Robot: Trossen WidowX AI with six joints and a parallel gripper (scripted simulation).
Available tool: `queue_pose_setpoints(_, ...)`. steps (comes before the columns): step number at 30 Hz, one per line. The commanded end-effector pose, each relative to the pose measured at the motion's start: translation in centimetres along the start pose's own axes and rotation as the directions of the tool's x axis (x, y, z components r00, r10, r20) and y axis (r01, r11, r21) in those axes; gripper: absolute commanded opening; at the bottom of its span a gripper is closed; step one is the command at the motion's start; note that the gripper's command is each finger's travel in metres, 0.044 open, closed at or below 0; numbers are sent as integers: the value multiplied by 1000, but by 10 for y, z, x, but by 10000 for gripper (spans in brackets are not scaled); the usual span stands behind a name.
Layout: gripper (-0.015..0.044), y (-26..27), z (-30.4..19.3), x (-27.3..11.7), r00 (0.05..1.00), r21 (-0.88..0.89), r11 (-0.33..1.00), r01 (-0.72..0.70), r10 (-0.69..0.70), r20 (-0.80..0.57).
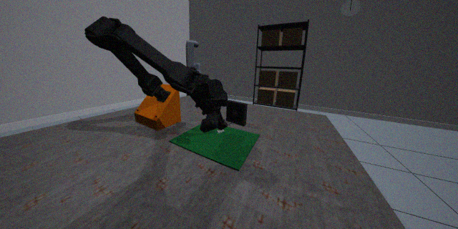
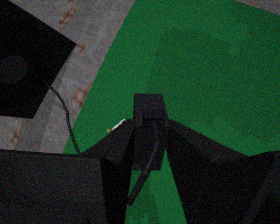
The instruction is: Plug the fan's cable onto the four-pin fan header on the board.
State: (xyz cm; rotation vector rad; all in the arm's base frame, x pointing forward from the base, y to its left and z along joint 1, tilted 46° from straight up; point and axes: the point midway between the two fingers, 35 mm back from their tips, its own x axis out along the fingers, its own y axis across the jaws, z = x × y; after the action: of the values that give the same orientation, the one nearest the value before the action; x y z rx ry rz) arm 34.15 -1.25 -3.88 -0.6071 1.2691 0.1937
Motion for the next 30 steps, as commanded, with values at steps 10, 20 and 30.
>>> queue_pose_setpoints(10, 0, -1, -3, 2, 994, -18, 999, -26, 28, 108)
queue_pose_setpoints(20, 0, -3, -3, 2, 980, -36, 999, -29, 35, 194)
queue_pose_setpoints(30, 0, -5, -4, -1, 960, -57, 998, -21, 36, 278)
